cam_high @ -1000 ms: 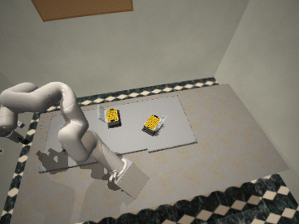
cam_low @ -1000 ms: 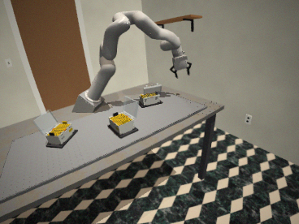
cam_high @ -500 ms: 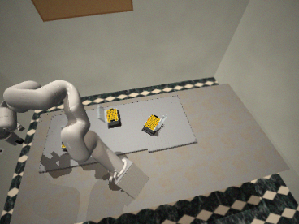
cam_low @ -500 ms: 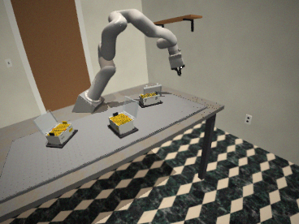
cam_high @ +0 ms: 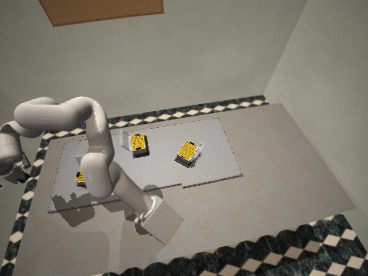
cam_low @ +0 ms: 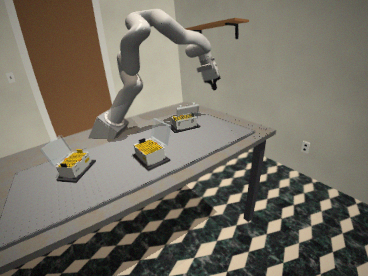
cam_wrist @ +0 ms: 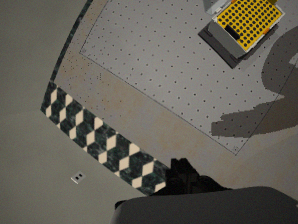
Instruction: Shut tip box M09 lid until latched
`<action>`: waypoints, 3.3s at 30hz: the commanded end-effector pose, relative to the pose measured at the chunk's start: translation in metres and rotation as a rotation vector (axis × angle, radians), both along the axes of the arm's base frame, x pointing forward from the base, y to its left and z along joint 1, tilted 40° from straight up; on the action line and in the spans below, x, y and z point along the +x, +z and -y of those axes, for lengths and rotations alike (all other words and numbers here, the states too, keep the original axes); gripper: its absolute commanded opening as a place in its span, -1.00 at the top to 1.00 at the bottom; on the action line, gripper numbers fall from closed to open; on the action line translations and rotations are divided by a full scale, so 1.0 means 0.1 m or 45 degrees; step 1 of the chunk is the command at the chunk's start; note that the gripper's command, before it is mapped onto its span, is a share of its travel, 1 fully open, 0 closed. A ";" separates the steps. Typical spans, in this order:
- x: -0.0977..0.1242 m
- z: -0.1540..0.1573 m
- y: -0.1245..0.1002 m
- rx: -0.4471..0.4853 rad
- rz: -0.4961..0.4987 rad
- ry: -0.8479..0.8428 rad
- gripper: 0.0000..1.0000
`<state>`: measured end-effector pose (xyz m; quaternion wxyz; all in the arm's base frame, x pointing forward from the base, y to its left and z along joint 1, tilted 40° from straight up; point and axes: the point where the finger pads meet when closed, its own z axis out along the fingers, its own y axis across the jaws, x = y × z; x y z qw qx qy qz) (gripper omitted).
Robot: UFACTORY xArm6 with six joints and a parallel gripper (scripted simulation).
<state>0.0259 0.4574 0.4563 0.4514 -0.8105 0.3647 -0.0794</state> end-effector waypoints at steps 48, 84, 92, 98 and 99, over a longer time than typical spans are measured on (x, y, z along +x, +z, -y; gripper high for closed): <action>-0.53 1.10 -0.38 0.907 -0.900 -0.581 1.00; 0.04 0.41 -1.45 0.908 -0.899 -0.580 1.00; 0.17 0.26 -1.68 0.907 -0.899 -0.580 1.00; 0.29 0.11 -1.91 0.907 -0.899 -0.580 1.00; 0.29 0.11 -1.91 0.907 -0.899 -0.580 1.00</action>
